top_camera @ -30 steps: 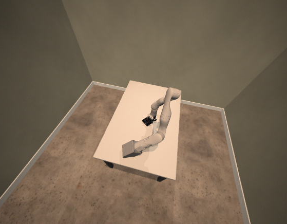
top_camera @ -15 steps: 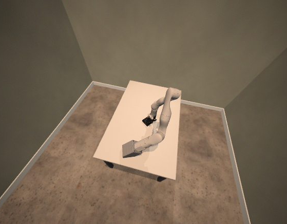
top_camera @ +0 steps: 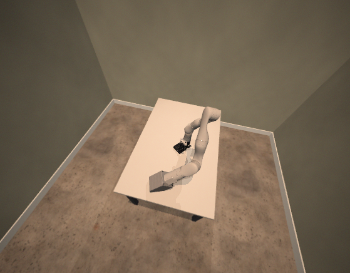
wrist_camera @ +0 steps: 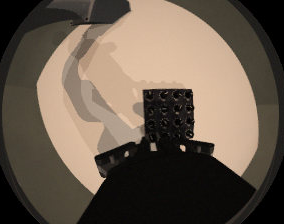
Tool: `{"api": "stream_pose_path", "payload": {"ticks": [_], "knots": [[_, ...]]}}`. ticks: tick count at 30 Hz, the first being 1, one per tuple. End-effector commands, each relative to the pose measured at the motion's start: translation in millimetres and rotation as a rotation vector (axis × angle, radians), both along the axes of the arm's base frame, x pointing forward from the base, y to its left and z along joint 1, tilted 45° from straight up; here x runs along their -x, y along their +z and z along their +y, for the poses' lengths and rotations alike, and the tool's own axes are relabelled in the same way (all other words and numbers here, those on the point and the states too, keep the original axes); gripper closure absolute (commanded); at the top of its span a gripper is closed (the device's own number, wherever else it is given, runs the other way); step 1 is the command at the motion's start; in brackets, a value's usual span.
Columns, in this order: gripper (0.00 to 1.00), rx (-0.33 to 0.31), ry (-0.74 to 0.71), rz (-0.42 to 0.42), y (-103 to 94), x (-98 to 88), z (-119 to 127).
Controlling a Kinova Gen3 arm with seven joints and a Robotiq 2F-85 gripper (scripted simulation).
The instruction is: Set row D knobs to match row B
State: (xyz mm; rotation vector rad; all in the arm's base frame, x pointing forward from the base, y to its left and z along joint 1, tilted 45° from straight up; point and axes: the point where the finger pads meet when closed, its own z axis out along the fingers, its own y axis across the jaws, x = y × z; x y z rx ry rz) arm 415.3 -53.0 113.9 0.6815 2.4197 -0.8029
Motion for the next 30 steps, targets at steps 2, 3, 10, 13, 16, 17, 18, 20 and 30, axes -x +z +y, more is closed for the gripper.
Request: {"api": "stream_pose_path", "payload": {"ticks": [2,3,10,13,16,17,18,20,30], "knots": [[0.92,-0.001,0.0,-0.002,0.1,-0.2,0.5],[0.92,-0.001,0.0,-0.002,0.1,-0.2,0.5],[0.92,-0.004,-0.007,-0.008,0.1,-0.2,0.5],[0.92,-0.006,-0.012,-0.013,0.1,-0.2,0.5],[0.92,-0.009,-0.02,-0.019,0.1,-0.2,0.5],[0.92,-0.01,-0.022,-0.022,0.1,-0.2,0.5],[0.92,-0.011,-0.025,-0.025,0.1,-0.2,0.5],[0.92,-0.013,-0.029,-0.028,0.1,-0.2,0.5],[0.92,-0.029,-0.068,-0.064,0.1,-0.2,0.5]]}}
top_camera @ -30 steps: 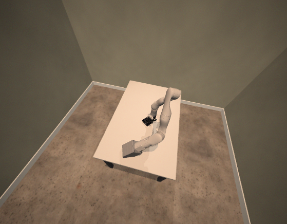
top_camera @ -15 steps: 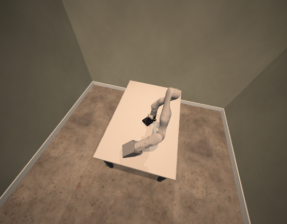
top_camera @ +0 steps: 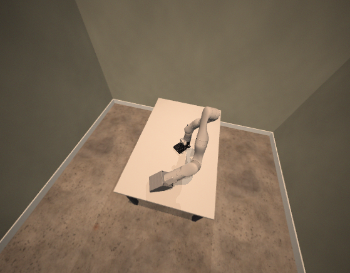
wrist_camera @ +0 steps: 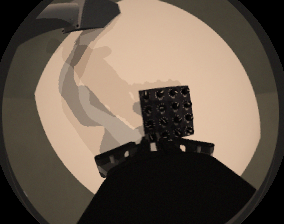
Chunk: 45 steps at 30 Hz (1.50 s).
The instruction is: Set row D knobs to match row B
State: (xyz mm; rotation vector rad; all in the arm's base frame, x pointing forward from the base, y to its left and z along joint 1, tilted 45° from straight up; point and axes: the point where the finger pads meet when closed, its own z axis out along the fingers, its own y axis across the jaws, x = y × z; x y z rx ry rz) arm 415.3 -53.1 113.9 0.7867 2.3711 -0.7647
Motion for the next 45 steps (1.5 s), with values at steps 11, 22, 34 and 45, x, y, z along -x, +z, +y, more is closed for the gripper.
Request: {"api": "stream_pose_path", "payload": {"ticks": [11,22,34,45], "knots": [[0.92,-0.025,-0.062,-0.059,0.1,-0.2,0.6],[0.92,-0.066,-0.158,-0.148,0.1,-0.2,0.6],[0.92,-0.111,-0.266,-0.247,0.1,-0.2,0.6],[0.92,-0.157,-0.375,-0.347,0.1,-0.2,0.6]]}}
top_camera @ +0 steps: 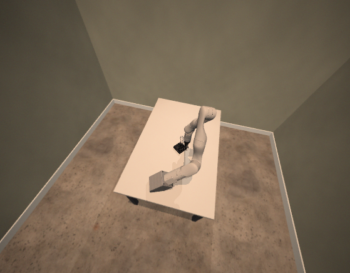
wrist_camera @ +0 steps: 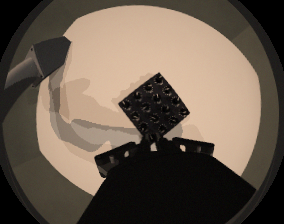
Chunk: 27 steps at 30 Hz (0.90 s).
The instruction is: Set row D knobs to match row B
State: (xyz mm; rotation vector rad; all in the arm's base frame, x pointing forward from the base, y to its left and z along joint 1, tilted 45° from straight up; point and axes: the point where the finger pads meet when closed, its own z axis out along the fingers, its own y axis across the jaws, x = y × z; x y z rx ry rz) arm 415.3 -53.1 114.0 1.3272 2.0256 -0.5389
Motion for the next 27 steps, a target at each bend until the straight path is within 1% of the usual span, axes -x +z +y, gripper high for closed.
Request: {"api": "stream_pose_path", "payload": {"ticks": [1,12,14,27], "knots": [[0.92,-0.007,-0.022,-0.023,0.1,-0.2,0.6],[0.92,-0.066,-0.164,-0.154,0.1,-0.2,0.6],[0.92,-0.066,-0.164,-0.154,0.1,-0.2,0.6],[0.92,-0.136,-0.33,-0.306,0.1,-0.2,0.6]]}}
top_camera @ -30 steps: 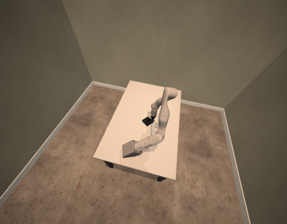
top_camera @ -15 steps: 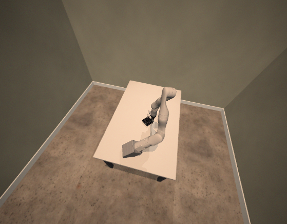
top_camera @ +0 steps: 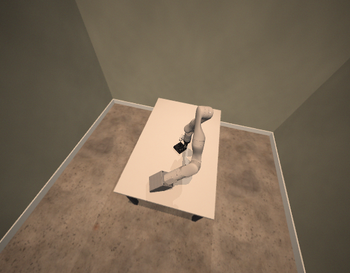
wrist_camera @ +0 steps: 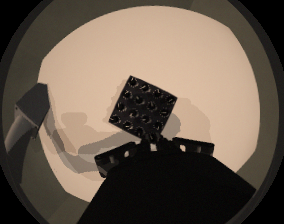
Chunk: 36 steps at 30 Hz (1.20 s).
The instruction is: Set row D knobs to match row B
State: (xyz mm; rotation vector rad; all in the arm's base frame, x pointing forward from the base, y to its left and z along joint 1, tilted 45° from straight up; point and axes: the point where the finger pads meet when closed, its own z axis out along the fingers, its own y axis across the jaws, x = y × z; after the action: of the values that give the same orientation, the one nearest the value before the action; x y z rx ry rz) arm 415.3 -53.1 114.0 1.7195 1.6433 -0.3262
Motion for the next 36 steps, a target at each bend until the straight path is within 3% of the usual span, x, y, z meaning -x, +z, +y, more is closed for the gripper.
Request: {"api": "stream_pose_path", "payload": {"ticks": [1,36], "knots": [[0.92,-0.006,-0.021,-0.023,0.0,-0.3,0.7],[0.92,-0.131,-0.321,-0.298,0.0,-0.3,0.7]]}}
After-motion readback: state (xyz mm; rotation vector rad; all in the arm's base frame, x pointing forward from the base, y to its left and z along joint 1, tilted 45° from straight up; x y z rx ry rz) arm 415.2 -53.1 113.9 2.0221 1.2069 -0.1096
